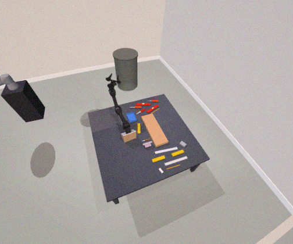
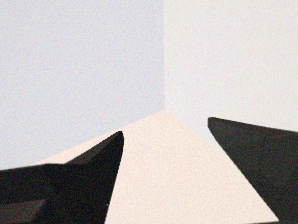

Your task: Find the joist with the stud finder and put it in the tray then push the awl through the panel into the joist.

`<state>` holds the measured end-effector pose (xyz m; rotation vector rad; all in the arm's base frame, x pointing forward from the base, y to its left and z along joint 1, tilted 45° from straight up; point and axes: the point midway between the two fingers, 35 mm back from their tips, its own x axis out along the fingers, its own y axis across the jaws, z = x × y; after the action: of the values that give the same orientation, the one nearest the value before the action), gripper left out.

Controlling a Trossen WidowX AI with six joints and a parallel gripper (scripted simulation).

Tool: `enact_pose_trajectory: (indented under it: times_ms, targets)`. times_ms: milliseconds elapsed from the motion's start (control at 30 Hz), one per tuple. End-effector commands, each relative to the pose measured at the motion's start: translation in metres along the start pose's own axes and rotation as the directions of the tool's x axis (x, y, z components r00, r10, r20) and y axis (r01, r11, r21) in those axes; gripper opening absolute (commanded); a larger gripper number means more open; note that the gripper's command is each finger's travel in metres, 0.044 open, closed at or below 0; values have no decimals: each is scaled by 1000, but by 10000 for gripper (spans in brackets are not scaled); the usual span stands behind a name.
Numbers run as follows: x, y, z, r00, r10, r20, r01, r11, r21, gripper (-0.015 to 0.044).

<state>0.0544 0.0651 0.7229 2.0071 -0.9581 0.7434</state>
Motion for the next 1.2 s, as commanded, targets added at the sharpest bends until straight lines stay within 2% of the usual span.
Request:
enact_pose_trajectory:
  times_ms: [0,133,467,633,833,967,1167]
  targets:
    - [1,0,3,1000,-2,7,1,1000,1,426]
    - [16,2,55,991,-31,134,29,999,17,440]
    - [40,12,130,958,-63,279,112,980,-163,440]
    - [57,14,196,915,-105,390,238,921,-309,440]
    - [68,2,289,824,-203,530,464,778,-423,440]
    - [67,-16,356,737,-285,613,629,622,-466,440]
    - [64,-47,432,636,-375,675,769,387,-509,440]
